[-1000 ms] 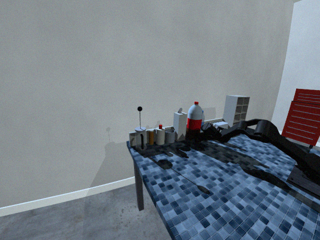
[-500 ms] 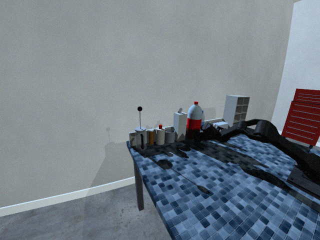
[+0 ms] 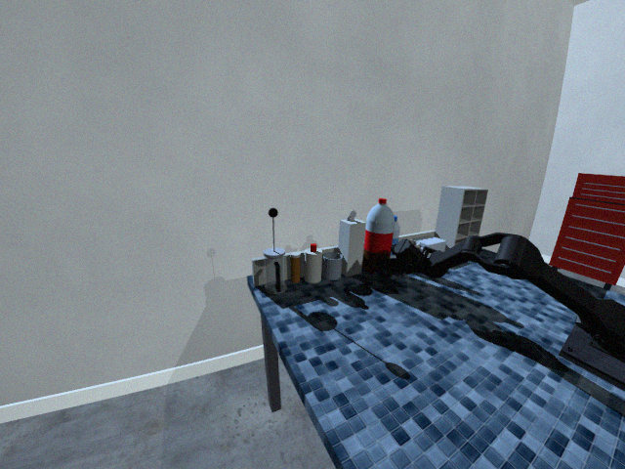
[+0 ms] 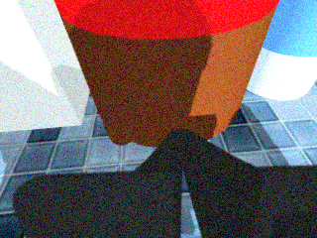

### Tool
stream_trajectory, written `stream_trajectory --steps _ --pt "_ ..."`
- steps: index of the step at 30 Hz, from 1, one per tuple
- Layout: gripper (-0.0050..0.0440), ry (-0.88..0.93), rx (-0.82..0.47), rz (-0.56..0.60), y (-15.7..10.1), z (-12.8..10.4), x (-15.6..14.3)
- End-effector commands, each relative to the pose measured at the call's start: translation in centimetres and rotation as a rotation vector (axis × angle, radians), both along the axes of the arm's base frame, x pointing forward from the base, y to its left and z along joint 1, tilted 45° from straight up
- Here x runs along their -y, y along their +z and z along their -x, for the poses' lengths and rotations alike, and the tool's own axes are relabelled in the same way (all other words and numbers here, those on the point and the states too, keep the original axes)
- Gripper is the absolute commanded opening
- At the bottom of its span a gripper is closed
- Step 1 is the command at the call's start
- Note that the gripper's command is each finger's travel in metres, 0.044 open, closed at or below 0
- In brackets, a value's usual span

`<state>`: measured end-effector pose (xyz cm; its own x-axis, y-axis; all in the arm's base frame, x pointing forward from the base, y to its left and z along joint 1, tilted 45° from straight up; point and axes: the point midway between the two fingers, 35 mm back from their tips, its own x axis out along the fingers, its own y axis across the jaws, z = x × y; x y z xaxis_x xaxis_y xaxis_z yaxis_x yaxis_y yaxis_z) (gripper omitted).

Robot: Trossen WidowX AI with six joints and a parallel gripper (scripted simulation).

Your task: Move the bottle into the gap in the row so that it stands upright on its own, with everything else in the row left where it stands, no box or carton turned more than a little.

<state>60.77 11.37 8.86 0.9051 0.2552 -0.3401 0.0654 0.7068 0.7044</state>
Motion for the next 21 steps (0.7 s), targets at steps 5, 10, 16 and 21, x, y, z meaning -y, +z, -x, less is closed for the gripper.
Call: stream_trajectory --steps 5,10,16,21 --pt "-0.0050 0.002 0.024 0.002 0.94 -0.59 -0.02" --pt "-0.0050 0.003 0.030 0.001 1.42 -0.50 0.02" --pt "-0.0050 0.000 0.029 -0.002 1.39 -0.38 0.12" --pt "-0.0050 0.001 0.026 0.000 1.28 -0.28 0.12"
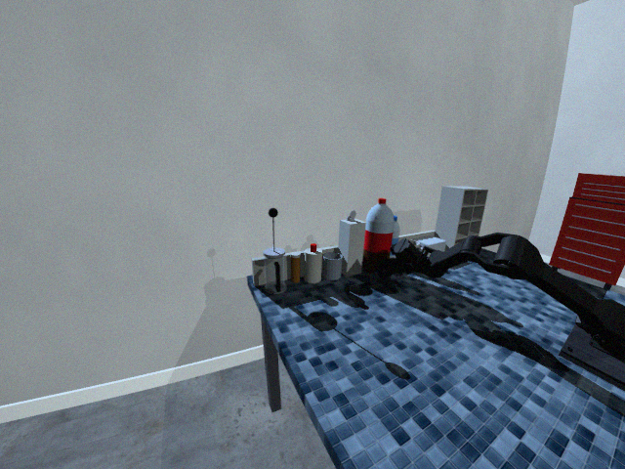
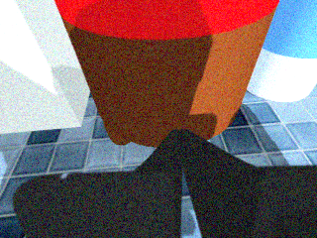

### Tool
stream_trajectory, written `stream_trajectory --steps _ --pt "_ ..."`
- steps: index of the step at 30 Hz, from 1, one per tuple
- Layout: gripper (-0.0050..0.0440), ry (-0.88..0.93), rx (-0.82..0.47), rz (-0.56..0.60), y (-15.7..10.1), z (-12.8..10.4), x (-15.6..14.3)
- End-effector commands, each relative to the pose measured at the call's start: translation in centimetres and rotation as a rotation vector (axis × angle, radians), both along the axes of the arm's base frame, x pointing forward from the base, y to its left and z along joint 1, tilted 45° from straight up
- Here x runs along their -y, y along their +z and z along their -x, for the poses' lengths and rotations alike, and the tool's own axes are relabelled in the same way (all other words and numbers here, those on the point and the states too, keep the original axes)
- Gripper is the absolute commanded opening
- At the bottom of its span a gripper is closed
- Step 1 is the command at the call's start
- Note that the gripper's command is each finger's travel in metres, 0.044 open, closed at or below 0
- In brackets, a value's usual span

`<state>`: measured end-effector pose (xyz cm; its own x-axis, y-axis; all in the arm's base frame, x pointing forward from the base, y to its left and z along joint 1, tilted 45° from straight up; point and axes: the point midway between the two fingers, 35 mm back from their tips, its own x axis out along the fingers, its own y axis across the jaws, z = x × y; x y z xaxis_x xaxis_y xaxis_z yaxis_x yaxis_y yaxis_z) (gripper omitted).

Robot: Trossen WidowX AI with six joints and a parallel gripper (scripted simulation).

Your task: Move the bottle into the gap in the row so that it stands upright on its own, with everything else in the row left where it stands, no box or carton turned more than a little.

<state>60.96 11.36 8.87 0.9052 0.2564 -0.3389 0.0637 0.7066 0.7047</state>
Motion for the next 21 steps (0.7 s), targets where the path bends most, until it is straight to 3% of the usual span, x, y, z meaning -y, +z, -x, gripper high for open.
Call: stream_trajectory --steps 1,21 --pt "-0.0050 0.000 0.027 0.001 1.4 0.0 0.1" --pt "-0.0050 -0.001 0.029 -0.002 1.5 2.7 0.0"
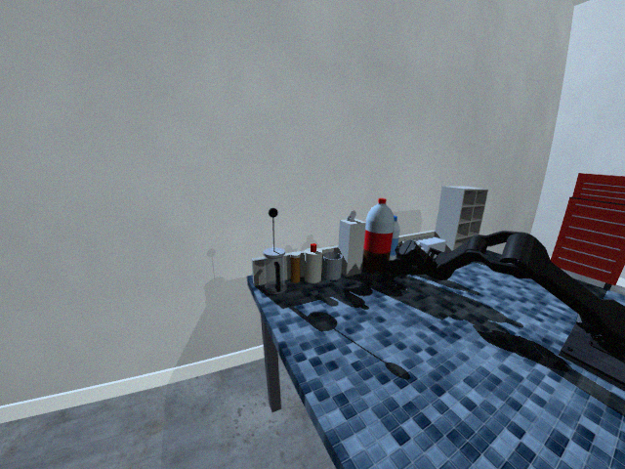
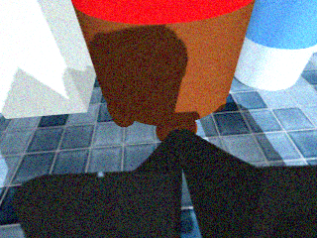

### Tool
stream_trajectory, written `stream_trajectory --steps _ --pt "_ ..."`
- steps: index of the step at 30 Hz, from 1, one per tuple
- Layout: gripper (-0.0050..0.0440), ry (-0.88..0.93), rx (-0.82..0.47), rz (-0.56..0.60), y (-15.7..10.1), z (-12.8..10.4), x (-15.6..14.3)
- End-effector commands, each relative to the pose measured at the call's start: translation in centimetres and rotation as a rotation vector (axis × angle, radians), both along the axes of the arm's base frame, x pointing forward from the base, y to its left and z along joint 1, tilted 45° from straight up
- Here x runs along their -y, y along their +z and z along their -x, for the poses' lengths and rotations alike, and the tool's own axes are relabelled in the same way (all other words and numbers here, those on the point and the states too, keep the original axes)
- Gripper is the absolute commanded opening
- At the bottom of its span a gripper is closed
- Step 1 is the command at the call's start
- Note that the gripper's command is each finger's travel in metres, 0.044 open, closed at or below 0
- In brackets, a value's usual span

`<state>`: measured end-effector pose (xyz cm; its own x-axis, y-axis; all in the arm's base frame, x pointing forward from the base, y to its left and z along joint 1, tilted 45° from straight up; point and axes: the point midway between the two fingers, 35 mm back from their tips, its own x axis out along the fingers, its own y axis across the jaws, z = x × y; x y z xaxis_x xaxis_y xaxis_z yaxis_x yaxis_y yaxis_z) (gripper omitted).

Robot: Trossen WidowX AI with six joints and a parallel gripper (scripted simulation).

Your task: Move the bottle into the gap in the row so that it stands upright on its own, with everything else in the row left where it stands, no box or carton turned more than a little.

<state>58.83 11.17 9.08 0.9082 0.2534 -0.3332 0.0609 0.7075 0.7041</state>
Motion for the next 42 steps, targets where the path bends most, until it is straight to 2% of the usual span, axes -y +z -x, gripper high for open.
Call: stream_trajectory --steps 1,37,40,42 --pt "-0.0050 0.002 0.022 -0.004 1.3 0.8 -0.2" --pt "-0.0050 0.000 0.022 -0.008 1.2 5.9 -0.3" --pt "-0.0050 0.004 0.028 -0.001 2.7 5.5 1.3" --pt "-0.0050 0.004 0.037 -0.001 5.0 5.3 3.1"
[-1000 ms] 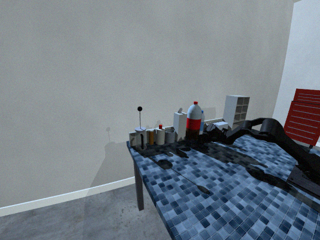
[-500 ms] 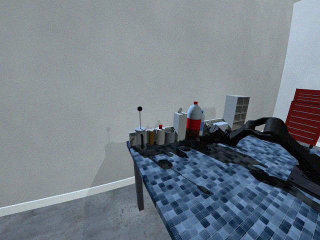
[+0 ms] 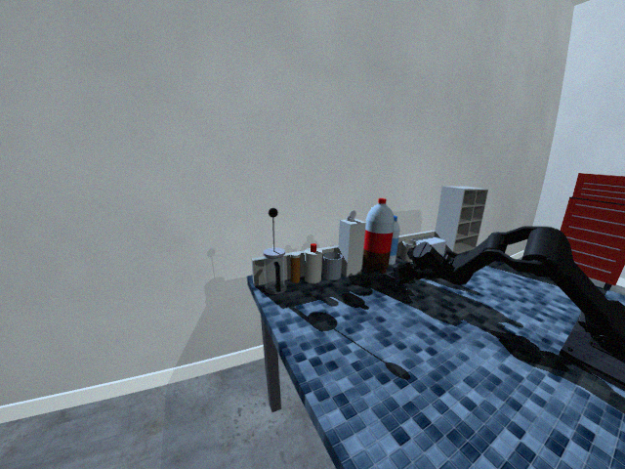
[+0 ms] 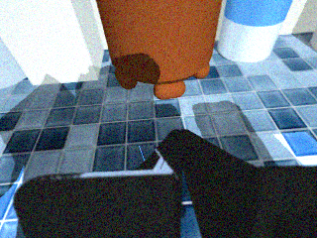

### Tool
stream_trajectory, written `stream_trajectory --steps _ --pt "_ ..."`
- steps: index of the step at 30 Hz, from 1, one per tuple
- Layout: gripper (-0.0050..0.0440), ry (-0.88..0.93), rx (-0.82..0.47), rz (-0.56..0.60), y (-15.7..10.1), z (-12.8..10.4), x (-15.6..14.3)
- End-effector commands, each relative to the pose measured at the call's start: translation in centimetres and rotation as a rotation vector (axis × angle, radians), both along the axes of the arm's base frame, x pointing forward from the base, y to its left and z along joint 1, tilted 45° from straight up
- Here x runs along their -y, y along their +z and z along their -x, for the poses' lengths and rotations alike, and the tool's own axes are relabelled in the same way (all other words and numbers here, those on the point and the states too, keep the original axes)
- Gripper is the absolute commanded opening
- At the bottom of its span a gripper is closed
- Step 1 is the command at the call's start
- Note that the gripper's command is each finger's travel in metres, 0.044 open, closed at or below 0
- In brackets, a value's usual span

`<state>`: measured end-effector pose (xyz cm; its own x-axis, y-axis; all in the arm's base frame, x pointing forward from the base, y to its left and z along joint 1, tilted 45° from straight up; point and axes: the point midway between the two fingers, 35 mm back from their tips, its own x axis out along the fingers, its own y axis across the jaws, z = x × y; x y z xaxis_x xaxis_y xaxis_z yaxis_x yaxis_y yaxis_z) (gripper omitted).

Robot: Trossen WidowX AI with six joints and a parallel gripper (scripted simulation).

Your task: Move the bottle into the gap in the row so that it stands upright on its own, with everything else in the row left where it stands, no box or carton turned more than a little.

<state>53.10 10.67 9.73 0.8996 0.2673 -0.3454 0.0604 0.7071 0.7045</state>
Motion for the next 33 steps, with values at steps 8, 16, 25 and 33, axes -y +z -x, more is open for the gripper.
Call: stream_trajectory --steps 8,16,25,33 --pt "-0.0050 -0.007 0.052 0.003 6.8 0.0 4.9" --pt "-0.0050 -0.010 0.032 0.005 5.8 0.1 4.9" --pt "-0.0050 -0.013 0.031 0.001 5.8 0.1 5.0" --pt "-0.0050 -0.013 0.031 0.001 5.8 0.1 5.0"
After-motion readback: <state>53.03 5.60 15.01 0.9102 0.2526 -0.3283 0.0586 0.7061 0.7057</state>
